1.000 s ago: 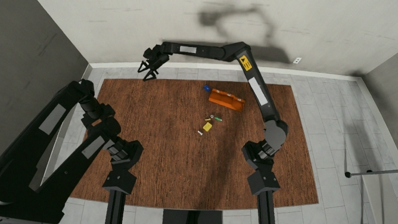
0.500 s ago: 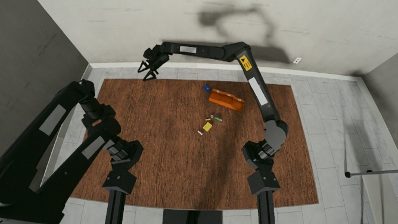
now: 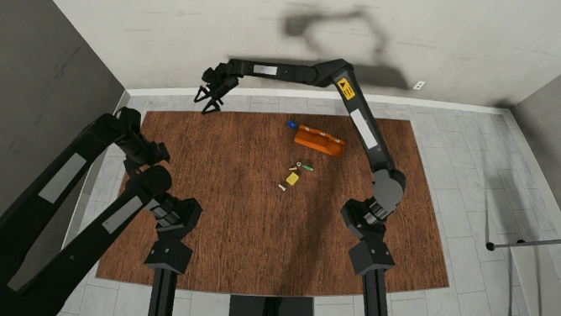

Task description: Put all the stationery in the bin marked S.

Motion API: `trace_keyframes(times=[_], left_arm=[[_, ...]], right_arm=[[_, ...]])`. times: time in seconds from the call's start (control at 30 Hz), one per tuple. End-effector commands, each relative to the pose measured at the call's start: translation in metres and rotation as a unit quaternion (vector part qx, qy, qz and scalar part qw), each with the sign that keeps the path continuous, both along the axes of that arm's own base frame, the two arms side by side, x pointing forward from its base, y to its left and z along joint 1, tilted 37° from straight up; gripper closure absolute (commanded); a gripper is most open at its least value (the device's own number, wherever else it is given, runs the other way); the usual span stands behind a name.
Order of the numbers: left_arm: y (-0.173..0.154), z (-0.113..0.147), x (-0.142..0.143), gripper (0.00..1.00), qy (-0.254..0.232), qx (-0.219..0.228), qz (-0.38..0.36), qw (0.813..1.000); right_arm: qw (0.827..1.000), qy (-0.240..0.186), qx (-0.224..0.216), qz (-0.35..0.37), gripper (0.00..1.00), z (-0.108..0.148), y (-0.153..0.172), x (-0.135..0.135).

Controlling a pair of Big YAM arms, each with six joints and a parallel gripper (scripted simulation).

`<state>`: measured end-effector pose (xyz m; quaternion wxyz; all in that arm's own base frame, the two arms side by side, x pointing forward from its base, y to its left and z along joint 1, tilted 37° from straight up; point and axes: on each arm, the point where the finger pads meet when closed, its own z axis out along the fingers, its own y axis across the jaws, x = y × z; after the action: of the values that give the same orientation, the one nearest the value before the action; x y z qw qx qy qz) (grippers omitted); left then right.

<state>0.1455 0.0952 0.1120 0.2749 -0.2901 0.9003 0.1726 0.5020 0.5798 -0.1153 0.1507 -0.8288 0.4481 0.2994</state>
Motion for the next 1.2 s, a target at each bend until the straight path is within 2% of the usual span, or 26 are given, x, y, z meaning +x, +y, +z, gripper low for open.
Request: trace_keyframes(times=[0.0, 0.3, 1.17], left_arm=[[-0.007, -0.006, 0.001, 0.00, 0.008, 0.000, -0.021, 1.000], [-0.019, -0.006, 0.007, 0.00, 0.008, 0.001, -0.063, 0.998], [-0.020, -0.006, 0.008, 0.00, 0.008, 0.001, -0.064, 0.998]], right_arm=[[1.000, -0.004, 0.004, 0.003, 0.00, 0.008, 0.006, -0.001], [1.000, -0.004, 0.004, 0.003, 0.00, 0.008, 0.006, -0.001], [1.000, 0.000, 0.000, 0.000, 0.00, 0.000, 0.000, 0.000]])
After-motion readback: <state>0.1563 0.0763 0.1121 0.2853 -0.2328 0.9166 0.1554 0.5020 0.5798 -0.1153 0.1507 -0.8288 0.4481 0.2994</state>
